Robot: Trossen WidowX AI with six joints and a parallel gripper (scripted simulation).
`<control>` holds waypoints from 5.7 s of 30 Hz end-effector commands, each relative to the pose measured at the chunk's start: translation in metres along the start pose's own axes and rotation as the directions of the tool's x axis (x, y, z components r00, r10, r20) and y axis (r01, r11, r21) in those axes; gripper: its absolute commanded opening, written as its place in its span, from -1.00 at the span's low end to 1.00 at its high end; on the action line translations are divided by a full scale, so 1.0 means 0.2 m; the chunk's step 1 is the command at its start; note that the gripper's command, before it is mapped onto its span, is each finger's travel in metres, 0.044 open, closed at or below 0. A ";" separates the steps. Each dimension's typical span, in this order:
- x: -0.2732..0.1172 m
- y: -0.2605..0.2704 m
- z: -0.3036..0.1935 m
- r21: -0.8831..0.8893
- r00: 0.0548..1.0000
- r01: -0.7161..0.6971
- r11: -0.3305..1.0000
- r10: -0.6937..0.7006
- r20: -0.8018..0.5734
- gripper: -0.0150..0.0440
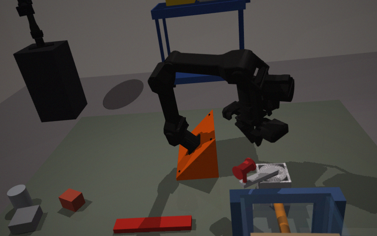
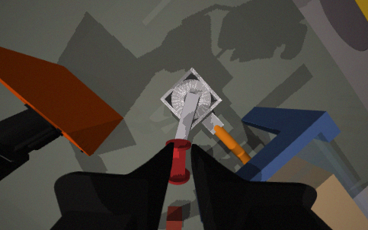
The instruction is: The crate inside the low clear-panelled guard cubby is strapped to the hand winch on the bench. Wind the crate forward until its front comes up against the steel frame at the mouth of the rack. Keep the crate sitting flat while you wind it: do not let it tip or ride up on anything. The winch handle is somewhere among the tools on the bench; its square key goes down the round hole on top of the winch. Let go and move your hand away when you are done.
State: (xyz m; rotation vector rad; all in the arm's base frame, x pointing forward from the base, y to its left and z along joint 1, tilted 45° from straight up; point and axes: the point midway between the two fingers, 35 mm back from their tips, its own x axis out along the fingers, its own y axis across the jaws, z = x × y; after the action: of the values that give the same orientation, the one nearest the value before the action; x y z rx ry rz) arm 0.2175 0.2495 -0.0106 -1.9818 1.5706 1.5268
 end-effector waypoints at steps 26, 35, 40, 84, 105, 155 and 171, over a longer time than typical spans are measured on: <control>0.13 -0.01 -0.23 -0.075 0.960 0.012 0.997 0.010 0.280 1.00; 0.20 -0.01 -0.25 -0.075 0.960 0.012 0.997 0.010 0.280 1.00; 0.24 -0.01 -0.25 -0.075 0.960 0.012 0.997 0.010 0.279 1.00; 0.37 -0.01 -0.27 -0.070 0.960 0.016 0.997 0.004 0.281 -0.47; 0.39 -0.03 -0.28 -0.074 0.961 0.011 0.997 0.010 0.278 -0.49; 0.39 -0.38 -0.19 -0.073 0.960 0.015 0.997 0.006 0.279 -0.49; 0.40 -0.47 -0.10 -0.072 0.960 0.017 0.997 0.004 0.280 -0.49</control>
State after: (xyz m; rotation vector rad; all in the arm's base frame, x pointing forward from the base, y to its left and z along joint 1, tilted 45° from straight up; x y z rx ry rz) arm 0.2959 0.2200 -0.0937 -1.7104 1.4242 1.7986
